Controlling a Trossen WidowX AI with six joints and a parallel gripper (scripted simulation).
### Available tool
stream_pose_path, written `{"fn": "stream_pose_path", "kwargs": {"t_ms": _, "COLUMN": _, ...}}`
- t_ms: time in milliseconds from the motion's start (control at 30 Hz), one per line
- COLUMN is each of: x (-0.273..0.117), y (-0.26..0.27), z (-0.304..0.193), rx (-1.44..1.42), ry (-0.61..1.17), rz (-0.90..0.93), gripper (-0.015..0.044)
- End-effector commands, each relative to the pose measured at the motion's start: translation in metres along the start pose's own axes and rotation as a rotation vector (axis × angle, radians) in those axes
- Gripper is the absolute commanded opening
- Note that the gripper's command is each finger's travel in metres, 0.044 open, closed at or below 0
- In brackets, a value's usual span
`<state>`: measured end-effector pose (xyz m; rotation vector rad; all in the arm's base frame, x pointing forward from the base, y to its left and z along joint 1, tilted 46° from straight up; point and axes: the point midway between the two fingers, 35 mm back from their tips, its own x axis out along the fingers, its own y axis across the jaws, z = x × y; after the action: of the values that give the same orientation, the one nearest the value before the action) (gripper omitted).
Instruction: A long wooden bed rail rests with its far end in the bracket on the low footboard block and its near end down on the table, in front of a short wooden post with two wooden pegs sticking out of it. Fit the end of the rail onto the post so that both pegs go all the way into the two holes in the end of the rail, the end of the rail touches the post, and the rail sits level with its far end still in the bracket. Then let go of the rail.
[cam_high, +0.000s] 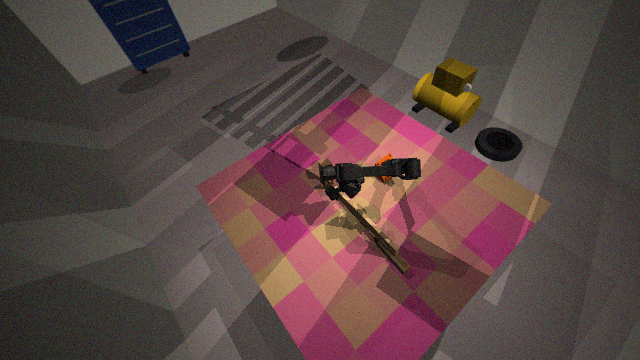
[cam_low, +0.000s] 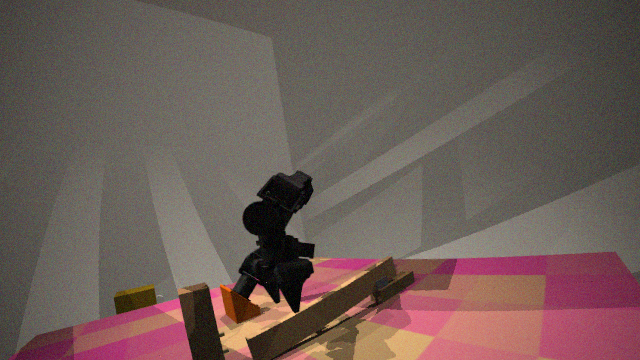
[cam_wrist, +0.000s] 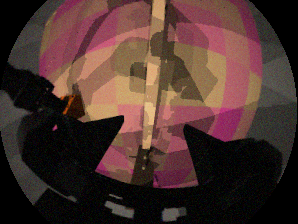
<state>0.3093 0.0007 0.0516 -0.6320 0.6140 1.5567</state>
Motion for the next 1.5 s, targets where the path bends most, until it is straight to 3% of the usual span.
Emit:
{"fn": "stream_pose_path", "kwargs": {"t_ms": 0, "x": 0.004, "y": 0.008, "z": -0.003, "rx": -0.022, "ry": -0.013, "rz": 0.039, "gripper": 0.0440}}
{"fn": "stream_pose_path", "kwargs": {"t_ms": 1467, "x": 0.071, "y": 0.010, "z": -0.002, "rx": -0.023, "ry": -0.016, "rz": 0.038, "gripper": 0.0440}}
